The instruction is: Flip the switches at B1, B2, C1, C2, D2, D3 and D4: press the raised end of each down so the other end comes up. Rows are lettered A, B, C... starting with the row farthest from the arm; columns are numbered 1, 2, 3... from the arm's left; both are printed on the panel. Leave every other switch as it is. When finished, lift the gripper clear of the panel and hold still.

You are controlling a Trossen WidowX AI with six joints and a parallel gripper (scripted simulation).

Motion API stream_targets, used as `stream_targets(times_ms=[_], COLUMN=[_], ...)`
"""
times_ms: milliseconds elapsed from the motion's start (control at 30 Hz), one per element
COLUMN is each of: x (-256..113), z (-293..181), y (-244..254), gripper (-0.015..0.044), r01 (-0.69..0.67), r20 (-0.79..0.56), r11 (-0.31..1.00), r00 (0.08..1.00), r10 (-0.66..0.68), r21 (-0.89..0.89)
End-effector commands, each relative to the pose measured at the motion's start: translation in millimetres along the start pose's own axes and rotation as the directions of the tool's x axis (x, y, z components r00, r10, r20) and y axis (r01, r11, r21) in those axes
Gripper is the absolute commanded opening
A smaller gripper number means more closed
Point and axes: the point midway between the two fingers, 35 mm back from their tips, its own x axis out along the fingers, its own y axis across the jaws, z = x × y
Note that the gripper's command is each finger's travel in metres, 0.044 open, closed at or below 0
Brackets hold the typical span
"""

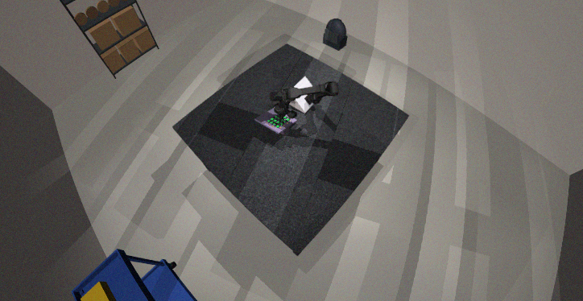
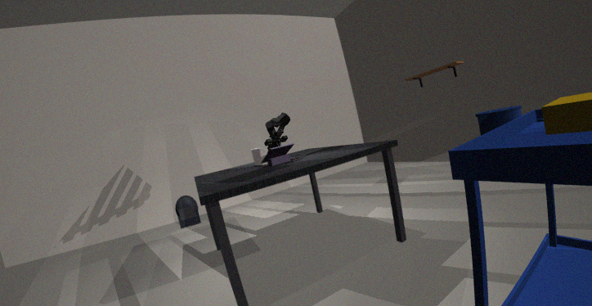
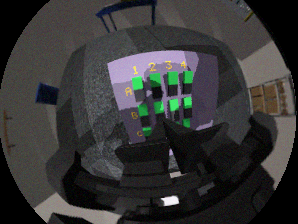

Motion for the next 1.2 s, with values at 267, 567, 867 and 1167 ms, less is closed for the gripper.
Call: stream_targets(times_ms=[267, 567, 867, 1167], x=[1.9, 3.1, 1.5, -60.6], z=[0.6, 0.6, 0.2, 2.5], y=[0.4, 0.4, -0.2, -0.6], gripper=[0.0000, 0.0000, 0.0000, 0.0000], r01=[-0.004, -0.004, 0.001, -0.002], r20=[0.004, 0.004, -0.001, -0.025], r11=[1.000, 1.000, 1.000, 1.000], r00=[1.000, 1.000, 1.000, 1.000], r10=[0.004, 0.004, -0.001, 0.002], r21=[0.003, 0.003, 0.000, 0.005])
